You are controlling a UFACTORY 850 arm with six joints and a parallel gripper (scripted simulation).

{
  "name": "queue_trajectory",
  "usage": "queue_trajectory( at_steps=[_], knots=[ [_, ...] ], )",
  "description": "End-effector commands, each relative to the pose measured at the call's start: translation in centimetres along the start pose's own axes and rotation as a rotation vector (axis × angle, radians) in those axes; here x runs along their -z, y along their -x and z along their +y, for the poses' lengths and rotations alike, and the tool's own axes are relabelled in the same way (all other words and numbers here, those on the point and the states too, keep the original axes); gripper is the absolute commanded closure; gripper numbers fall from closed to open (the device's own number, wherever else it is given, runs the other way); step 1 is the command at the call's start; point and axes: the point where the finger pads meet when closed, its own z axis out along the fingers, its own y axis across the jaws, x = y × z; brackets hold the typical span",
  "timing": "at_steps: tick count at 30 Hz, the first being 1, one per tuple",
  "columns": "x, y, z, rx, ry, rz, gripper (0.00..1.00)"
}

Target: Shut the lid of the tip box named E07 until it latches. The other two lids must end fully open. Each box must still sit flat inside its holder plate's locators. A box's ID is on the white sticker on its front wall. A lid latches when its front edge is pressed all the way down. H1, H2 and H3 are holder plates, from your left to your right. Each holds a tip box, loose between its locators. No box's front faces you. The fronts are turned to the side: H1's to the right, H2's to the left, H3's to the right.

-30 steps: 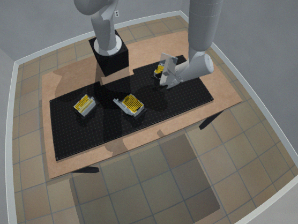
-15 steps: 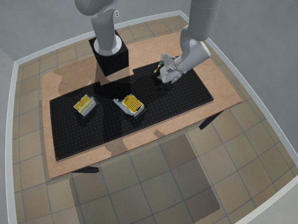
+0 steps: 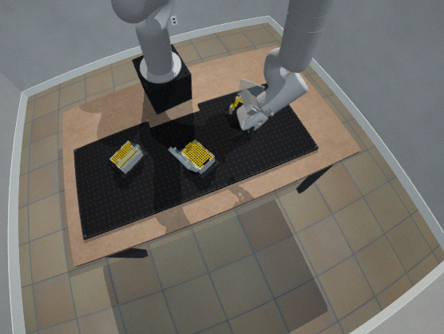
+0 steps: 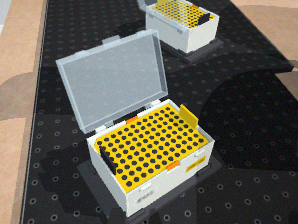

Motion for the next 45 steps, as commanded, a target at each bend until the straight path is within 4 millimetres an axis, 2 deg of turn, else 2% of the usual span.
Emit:
queue_trajectory(
  at_steps=[1,23,45],
  knots=[
    [-2.0,2.1,-0.1,-0.001,-0.002,0.0,0.0],
    [-9.0,9.1,-0.1,-0.001,-0.002,0.0,0.0],
    [-9.0,9.1,-0.1,-0.001,-0.002,0.0,0.0]
  ],
)
